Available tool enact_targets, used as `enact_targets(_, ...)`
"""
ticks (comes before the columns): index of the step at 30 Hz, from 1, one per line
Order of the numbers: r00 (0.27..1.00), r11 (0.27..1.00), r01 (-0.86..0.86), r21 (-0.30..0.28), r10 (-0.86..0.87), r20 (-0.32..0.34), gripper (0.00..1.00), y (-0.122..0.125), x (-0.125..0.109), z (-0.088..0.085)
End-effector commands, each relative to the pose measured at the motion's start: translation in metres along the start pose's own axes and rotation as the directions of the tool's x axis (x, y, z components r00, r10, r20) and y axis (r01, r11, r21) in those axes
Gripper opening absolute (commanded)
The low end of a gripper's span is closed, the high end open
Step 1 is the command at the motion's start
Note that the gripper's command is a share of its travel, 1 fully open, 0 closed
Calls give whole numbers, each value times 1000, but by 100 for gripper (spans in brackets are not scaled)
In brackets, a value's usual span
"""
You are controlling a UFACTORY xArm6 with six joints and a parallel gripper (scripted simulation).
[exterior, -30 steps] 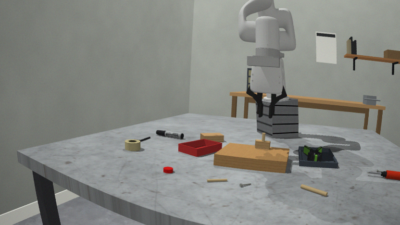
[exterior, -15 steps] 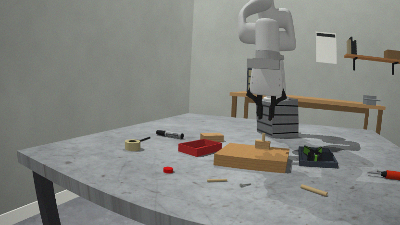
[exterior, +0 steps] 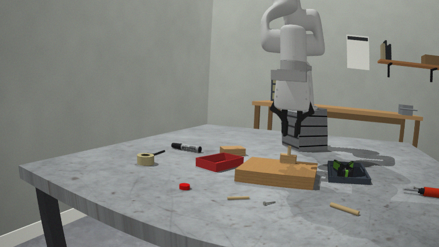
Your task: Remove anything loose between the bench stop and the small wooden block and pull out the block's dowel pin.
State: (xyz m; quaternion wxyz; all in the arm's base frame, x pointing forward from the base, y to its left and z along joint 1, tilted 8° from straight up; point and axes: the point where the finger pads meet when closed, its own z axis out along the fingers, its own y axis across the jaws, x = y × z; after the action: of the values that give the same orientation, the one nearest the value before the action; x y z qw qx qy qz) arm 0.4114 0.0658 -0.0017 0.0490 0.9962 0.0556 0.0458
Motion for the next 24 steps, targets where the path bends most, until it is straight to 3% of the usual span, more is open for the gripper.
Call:
enact_targets(1,1000,1000,0,0,0,-3,28,0,1,4)
enact_targets(24,1000,1000,0,0,0,-3,28,0,1,16)
